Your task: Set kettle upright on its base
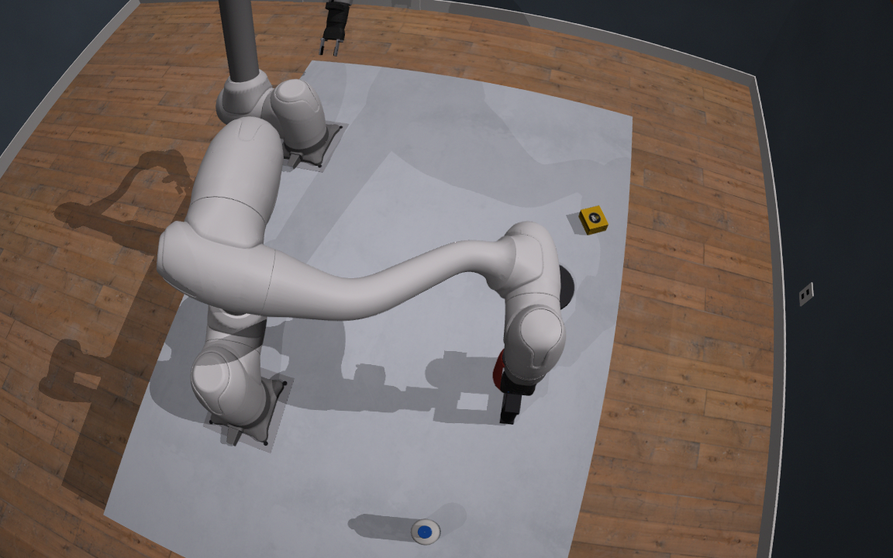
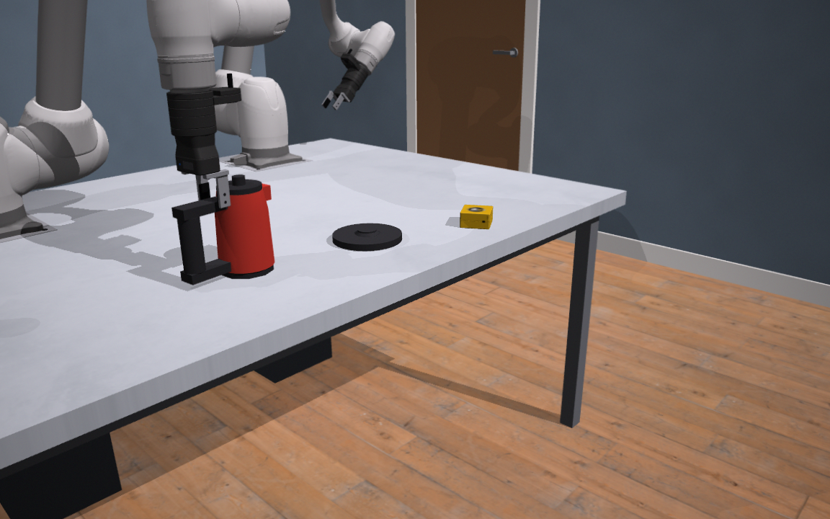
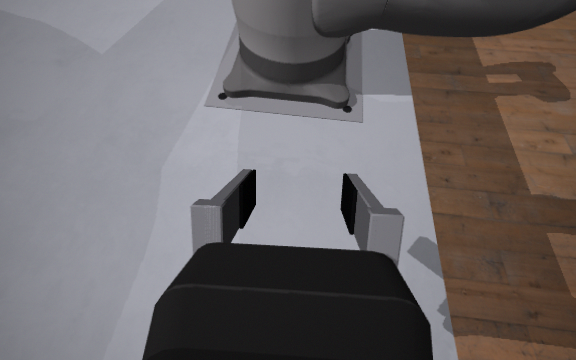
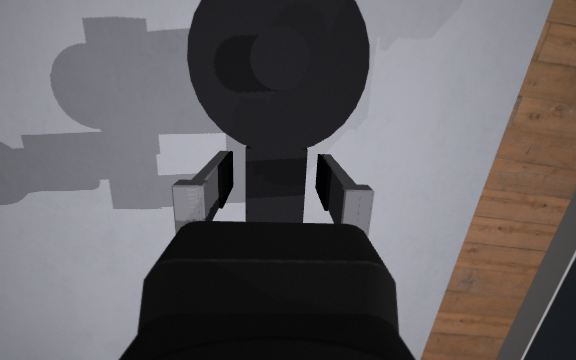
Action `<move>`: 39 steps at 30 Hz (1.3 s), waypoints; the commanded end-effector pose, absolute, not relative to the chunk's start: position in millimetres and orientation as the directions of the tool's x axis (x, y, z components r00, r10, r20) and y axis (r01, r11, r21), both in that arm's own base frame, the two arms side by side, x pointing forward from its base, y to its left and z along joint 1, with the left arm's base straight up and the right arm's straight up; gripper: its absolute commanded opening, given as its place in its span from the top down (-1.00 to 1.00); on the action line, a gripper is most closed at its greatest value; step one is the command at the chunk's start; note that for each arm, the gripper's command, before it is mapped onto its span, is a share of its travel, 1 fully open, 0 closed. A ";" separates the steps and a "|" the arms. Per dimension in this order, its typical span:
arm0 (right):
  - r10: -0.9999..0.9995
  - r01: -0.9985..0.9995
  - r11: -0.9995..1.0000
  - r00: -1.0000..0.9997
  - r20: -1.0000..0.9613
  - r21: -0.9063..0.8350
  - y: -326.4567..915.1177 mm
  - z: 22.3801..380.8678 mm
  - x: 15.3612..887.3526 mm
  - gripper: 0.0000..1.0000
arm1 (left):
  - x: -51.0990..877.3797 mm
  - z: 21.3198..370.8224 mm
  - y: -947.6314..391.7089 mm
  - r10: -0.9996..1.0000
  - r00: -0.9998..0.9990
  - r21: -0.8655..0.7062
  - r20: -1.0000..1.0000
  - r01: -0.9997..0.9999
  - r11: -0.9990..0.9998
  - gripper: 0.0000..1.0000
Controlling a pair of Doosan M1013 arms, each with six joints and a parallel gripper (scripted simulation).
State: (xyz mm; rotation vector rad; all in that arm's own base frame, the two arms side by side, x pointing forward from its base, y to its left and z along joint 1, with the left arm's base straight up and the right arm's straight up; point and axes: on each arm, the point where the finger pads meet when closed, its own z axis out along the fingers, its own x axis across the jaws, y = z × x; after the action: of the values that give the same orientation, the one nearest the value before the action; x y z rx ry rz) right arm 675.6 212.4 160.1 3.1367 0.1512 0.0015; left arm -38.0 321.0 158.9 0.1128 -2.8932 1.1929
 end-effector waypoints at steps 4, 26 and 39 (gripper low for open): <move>0.094 0.094 -0.996 0.996 -0.001 -0.002 211.6 143.8 675.8 -1.00 | -39.9 158.8 322.4 -0.058 -0.998 -0.706 0.038 -0.068 0.705 -1.00; 0.094 0.094 -0.996 0.996 0.000 -0.002 211.8 139.7 676.4 -1.00 | -39.9 158.8 322.4 -0.058 -0.998 -0.706 0.038 -0.068 0.705 -1.00; 0.094 0.094 -0.996 0.996 0.000 -0.002 211.8 139.7 676.4 -1.00 | -39.9 158.8 322.4 -0.058 -0.998 -0.706 0.038 -0.068 0.705 -1.00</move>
State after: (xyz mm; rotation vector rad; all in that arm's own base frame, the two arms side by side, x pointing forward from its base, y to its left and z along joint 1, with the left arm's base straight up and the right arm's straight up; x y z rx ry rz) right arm 676.4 212.6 143.4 3.1369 0.1513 0.0031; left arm -38.0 321.0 158.9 0.1128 -2.8932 1.1929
